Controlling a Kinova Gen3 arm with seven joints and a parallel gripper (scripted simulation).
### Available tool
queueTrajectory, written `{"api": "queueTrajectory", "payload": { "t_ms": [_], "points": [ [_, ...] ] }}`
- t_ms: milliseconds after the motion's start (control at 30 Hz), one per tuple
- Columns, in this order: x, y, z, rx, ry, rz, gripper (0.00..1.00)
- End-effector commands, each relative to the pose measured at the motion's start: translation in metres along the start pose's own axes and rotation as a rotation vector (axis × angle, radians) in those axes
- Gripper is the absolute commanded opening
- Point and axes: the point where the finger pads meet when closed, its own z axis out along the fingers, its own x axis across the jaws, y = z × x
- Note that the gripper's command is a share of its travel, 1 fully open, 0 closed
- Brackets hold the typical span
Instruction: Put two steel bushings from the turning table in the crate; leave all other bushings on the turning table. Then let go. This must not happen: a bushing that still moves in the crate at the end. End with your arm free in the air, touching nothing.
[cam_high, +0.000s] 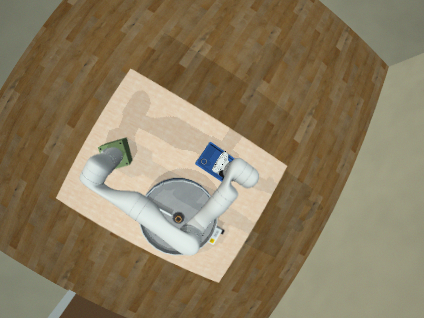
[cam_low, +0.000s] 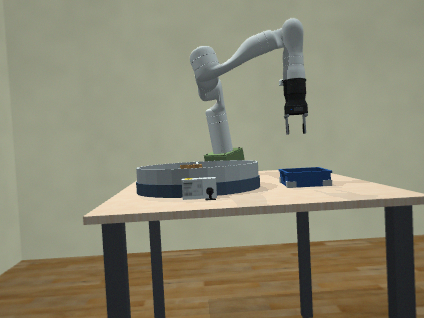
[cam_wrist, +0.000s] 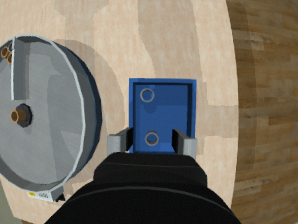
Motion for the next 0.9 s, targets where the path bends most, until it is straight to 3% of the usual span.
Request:
{"api": "queueTrajectory", "payload": {
  "t_ms": [0, 433, 467, 600, 867],
  "points": [
    [0.0005, 0.0008, -0.0004, 0.055, 0.001, -0.071, 1.00],
    [0.0006, 0.0008, -0.0002, 0.070, 0.001, -0.089, 1.00],
    [0.0005, 0.0002, -0.0003, 0.014, 0.001, -0.018, 1.00],
    [0.0006, 0.0008, -0.0002, 0.070, 0.001, -0.089, 1.00],
    [0.0006, 0.0008, -0.0002, 0.070, 0.001, -0.089, 1.00]
  ]
}}
